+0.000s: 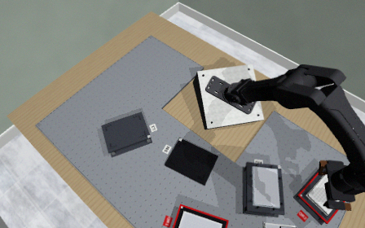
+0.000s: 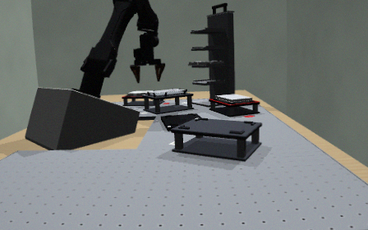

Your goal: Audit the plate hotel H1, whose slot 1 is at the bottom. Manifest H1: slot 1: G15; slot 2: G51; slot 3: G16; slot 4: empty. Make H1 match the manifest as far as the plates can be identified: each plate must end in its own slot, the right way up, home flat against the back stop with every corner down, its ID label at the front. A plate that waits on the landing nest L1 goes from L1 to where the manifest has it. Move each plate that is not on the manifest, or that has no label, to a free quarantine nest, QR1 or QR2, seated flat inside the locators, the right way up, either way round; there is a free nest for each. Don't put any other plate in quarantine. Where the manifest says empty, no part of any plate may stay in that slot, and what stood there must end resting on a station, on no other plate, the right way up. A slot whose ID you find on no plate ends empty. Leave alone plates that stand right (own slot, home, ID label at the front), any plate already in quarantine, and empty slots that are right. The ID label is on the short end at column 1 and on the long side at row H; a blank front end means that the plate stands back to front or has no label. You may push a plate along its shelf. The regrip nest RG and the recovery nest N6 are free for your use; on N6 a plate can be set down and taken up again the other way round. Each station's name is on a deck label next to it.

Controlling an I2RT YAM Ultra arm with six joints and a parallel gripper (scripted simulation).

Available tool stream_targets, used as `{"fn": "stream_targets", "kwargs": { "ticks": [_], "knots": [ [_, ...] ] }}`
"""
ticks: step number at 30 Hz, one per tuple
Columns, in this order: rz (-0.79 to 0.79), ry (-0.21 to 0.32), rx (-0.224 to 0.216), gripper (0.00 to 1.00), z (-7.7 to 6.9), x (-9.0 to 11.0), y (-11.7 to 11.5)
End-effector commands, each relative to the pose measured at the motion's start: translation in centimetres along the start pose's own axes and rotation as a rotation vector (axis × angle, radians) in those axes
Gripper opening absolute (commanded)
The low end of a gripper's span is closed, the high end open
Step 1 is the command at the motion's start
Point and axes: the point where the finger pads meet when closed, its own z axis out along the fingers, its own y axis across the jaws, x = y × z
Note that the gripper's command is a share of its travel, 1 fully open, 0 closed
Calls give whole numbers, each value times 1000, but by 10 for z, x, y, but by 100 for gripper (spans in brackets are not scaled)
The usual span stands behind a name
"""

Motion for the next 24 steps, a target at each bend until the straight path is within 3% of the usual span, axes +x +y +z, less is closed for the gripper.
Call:
{"fn": "stream_targets", "kwargs": {
  "ticks": [1, 19, 24],
  "knots": [
    [1, -12, 8, 100, -4, -2, -2],
    [1, -12, 8, 100, -4, -2, -2],
    [1, -12, 8, 100, -12, -2, -2]
  ]
}}
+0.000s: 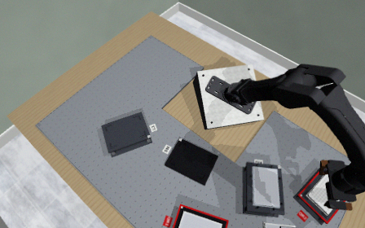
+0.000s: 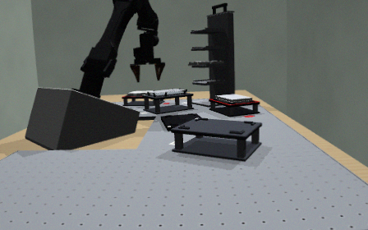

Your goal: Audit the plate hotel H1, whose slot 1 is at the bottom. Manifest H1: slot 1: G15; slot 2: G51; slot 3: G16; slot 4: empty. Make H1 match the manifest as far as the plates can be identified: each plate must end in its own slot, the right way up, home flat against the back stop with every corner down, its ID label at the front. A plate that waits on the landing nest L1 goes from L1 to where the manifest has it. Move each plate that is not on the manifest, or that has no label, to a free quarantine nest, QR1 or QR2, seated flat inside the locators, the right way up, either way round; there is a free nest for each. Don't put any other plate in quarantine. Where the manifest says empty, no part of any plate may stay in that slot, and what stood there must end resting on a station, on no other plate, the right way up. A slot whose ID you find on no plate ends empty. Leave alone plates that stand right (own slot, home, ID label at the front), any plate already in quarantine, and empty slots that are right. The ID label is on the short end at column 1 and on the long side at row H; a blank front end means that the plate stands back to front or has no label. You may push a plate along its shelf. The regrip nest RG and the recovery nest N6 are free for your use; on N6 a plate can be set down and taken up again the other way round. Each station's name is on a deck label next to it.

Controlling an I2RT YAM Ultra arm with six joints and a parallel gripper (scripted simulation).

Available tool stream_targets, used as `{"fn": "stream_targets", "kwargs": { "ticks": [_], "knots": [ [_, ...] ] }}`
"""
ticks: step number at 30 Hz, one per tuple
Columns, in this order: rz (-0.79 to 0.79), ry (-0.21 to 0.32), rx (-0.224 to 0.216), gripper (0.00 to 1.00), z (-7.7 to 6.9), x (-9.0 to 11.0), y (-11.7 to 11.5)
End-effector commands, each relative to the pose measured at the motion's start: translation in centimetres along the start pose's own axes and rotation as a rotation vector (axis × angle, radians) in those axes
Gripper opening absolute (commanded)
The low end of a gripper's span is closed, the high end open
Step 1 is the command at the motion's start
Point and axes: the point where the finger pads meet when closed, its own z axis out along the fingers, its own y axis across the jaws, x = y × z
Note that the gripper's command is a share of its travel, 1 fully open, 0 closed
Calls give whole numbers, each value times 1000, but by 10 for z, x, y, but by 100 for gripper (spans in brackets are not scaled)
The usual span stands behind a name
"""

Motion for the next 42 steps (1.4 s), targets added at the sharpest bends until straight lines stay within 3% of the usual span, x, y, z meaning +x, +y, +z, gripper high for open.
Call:
{"fn": "stream_targets", "kwargs": {
  "ticks": [1, 29, 42],
  "knots": [
    [1, -9, 7, 100, -10, -1, -1],
    [1, -9, 6, 100, -50, -1, -1],
    [1, -9, 6, 100, -85, -1, -1]
  ]
}}
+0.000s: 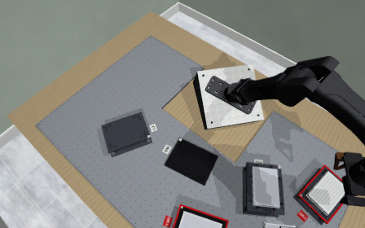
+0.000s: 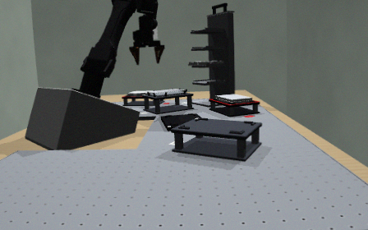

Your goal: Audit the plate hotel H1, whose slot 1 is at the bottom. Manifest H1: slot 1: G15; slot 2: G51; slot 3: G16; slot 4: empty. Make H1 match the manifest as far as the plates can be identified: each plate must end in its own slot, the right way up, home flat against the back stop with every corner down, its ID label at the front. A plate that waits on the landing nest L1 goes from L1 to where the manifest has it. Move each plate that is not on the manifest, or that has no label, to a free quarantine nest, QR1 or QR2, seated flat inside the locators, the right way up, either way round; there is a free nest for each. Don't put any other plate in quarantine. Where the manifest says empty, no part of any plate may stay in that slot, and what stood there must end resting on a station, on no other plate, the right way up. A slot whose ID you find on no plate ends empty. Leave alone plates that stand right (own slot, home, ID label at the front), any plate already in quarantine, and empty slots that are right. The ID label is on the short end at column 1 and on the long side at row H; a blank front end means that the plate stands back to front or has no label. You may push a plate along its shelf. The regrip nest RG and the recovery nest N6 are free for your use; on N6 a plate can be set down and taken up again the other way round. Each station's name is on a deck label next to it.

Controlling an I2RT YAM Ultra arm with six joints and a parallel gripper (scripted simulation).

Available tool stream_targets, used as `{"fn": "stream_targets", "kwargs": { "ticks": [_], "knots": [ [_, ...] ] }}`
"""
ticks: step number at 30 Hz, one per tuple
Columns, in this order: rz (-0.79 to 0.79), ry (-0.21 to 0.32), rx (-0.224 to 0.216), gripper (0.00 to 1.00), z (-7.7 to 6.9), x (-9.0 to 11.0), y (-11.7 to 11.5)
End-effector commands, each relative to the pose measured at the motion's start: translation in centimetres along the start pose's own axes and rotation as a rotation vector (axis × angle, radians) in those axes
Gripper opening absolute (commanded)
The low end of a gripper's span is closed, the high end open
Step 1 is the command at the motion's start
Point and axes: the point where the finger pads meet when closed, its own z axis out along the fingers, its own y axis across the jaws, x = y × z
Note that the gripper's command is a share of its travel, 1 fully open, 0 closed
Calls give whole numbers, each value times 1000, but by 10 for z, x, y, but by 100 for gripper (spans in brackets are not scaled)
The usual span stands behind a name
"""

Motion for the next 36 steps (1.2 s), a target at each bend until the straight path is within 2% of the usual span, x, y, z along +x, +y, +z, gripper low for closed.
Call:
{"fn": "stream_targets", "kwargs": {
  "ticks": [1, 4, 13, 17, 18, 24, 36],
  "knots": [
    [-4, 10, -11, 100, -13, 4, 4],
    [-4, 10, -11, 100, -15, 4, 4],
    [-4, 10, -11, 100, -39, 4, 4],
    [8, -27, 18, 100, -50, -5, -3],
    [-5, 20, -18, 100, -49, 4, 5],
    [-5, 20, -18, 100, -59, 4, 4],
    [-5, 20, -18, 100, -60, 4, 4]
  ]
}}
